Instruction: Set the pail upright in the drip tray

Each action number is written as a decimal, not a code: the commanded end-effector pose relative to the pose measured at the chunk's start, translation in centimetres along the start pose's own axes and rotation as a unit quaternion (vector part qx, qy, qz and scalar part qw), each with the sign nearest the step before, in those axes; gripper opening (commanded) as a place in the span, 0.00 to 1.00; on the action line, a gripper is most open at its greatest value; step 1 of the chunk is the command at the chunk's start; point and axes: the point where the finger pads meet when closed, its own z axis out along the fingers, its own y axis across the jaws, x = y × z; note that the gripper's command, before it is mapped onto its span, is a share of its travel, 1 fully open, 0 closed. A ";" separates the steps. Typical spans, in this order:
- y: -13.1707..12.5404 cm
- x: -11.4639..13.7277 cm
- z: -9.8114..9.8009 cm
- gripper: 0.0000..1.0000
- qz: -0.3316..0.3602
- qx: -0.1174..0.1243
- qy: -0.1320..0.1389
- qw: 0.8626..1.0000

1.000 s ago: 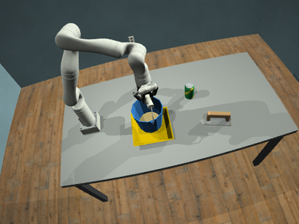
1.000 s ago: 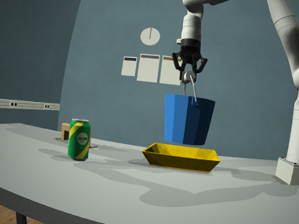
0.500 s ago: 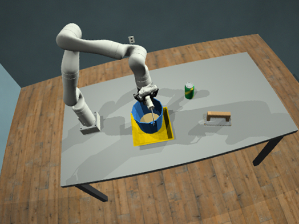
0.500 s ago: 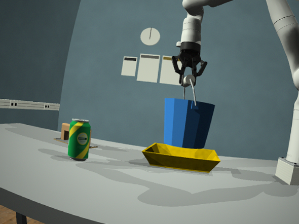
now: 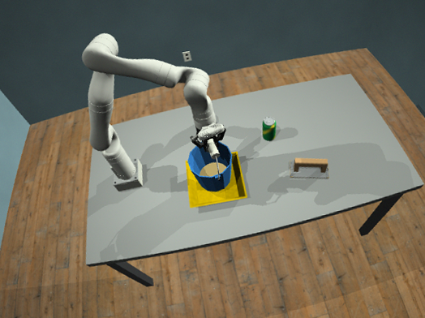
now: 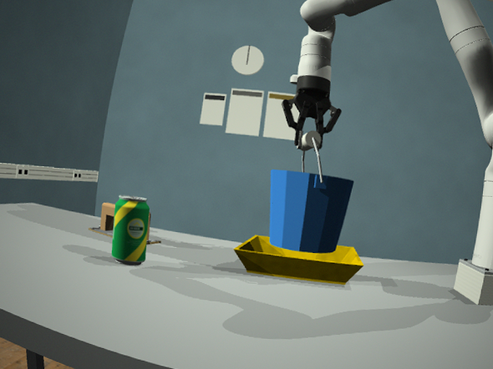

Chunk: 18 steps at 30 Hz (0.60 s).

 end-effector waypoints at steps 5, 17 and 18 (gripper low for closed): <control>0.0 0.0 0.9 0.10 0.000 0.000 0.000 1.000; 0.0 0.0 2.2 0.10 0.000 0.000 0.000 1.000; 0.0 0.0 2.3 0.10 0.000 0.000 0.000 1.000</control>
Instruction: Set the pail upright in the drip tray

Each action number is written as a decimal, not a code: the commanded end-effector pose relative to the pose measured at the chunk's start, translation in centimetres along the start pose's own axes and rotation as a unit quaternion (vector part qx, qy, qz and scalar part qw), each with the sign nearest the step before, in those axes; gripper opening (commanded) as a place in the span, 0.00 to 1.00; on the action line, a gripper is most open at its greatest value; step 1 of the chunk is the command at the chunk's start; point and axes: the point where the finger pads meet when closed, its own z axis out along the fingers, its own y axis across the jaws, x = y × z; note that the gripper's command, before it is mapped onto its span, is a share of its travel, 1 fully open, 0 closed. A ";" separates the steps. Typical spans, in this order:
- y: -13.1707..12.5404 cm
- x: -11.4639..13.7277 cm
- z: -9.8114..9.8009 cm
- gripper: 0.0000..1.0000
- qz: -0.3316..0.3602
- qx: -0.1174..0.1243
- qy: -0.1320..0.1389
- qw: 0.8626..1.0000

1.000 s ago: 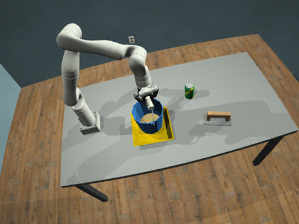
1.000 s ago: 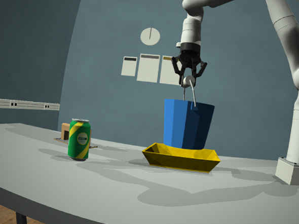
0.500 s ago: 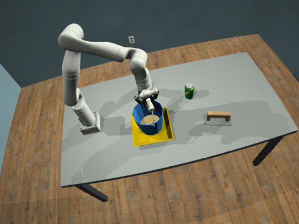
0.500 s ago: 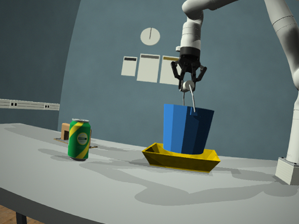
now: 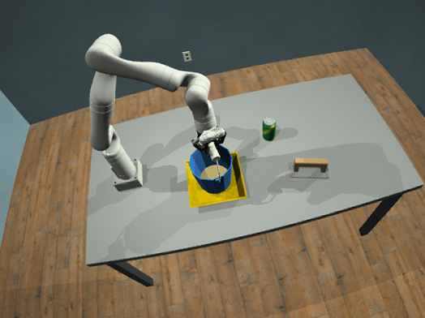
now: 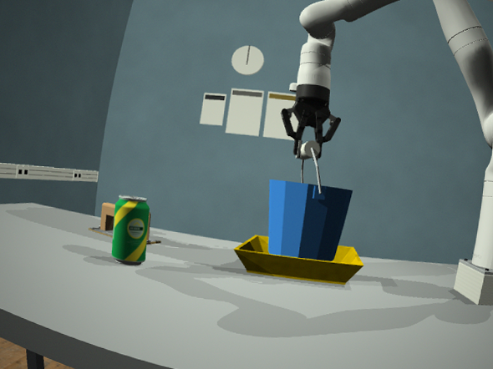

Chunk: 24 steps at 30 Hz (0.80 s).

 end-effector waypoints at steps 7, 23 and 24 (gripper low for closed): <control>0.0 0.0 1.0 0.10 0.000 -0.001 0.000 1.000; 0.0 0.0 2.1 0.10 0.000 -0.001 0.000 1.000; 0.0 0.0 2.2 0.10 0.000 -0.001 0.000 1.000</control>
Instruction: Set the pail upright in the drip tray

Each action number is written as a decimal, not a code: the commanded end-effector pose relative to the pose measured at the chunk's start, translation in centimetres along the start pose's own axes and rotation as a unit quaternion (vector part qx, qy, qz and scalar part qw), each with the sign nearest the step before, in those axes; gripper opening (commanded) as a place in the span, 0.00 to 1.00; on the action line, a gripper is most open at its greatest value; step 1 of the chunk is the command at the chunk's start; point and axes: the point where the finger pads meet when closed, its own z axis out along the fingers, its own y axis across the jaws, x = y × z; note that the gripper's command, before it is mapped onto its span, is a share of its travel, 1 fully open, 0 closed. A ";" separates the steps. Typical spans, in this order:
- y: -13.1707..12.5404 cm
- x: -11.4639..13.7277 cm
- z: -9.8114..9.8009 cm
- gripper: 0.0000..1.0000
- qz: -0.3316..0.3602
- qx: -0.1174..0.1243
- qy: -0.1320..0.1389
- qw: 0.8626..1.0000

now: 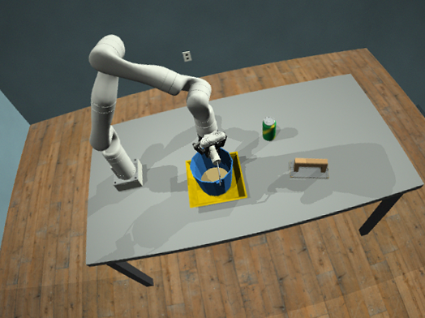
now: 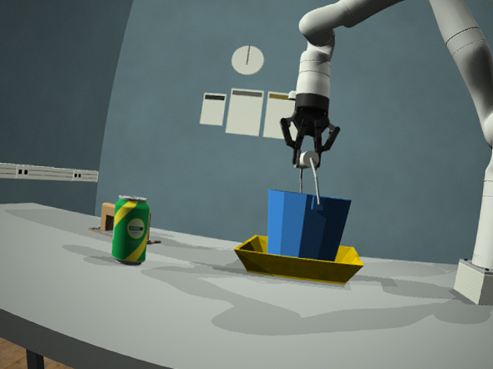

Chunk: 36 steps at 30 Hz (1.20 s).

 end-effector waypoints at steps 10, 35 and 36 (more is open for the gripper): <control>0.0 0.0 0.4 0.10 0.000 0.000 0.000 1.000; 0.0 0.0 0.6 0.10 0.000 0.000 0.000 1.000; 0.0 0.0 0.6 0.10 0.000 0.000 0.000 1.000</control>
